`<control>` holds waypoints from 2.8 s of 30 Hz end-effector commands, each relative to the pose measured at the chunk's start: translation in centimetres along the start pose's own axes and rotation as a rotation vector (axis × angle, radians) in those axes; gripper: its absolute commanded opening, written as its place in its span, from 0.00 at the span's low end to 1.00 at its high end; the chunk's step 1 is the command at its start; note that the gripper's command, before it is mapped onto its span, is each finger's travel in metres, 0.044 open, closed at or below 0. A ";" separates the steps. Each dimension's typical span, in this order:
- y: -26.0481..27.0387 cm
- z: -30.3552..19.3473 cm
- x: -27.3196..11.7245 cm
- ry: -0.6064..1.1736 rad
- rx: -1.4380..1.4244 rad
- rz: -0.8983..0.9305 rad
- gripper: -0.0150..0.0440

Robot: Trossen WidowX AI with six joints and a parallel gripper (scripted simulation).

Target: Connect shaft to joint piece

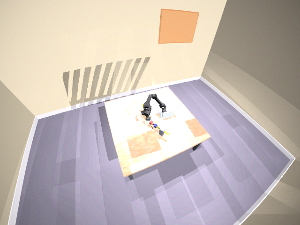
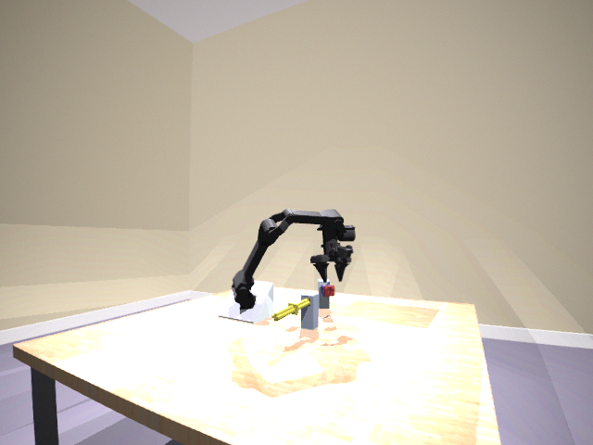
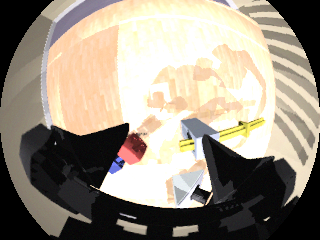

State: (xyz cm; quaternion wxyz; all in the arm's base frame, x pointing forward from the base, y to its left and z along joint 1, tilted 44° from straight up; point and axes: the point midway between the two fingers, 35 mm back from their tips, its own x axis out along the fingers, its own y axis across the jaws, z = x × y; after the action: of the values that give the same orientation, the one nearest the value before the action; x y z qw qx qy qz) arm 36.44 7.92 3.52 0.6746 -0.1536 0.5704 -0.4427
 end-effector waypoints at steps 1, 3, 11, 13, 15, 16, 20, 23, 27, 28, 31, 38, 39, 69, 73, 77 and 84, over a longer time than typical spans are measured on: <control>0.0 -0.1 0.3 -0.002 0.088 -0.009 1.00; 0.0 -0.1 0.5 -0.002 0.147 -0.013 1.00; 0.1 -0.2 1.0 -0.005 0.379 -0.027 1.00; 0.1 -0.3 1.2 -0.007 0.437 -0.031 1.00; 0.1 -0.3 1.3 -0.008 0.495 -0.034 1.00; 0.1 -0.3 1.4 -0.009 0.524 -0.036 1.00; 0.1 -0.4 1.7 -0.013 0.640 -0.043 1.00; 0.2 -0.4 1.8 -0.016 0.708 -0.047 1.00; 0.2 -0.5 2.1 -0.016 0.713 -0.047 1.00; 0.2 -0.5 2.4 -0.016 0.713 -0.047 1.00; 0.4 -0.6 3.5 -0.016 0.713 -0.047 1.00; 0.6 -0.9 5.6 -0.017 0.713 -0.048 1.00; 0.7 -1.0 5.6 -0.017 0.713 -0.048 1.00; 5.0 -6.2 7.1 -0.015 0.713 -0.046 1.00; 5.0 -6.2 7.4 -0.015 0.713 -0.046 0.96; 5.0 -6.2 7.4 -0.015 0.713 -0.046 0.78; 5.0 -6.2 7.4 -0.015 0.713 -0.046 0.56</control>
State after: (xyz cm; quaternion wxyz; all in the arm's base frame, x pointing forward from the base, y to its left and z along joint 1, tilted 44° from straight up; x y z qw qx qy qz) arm 32.62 6.90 -6.59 0.6786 0.0772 0.3716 -0.6289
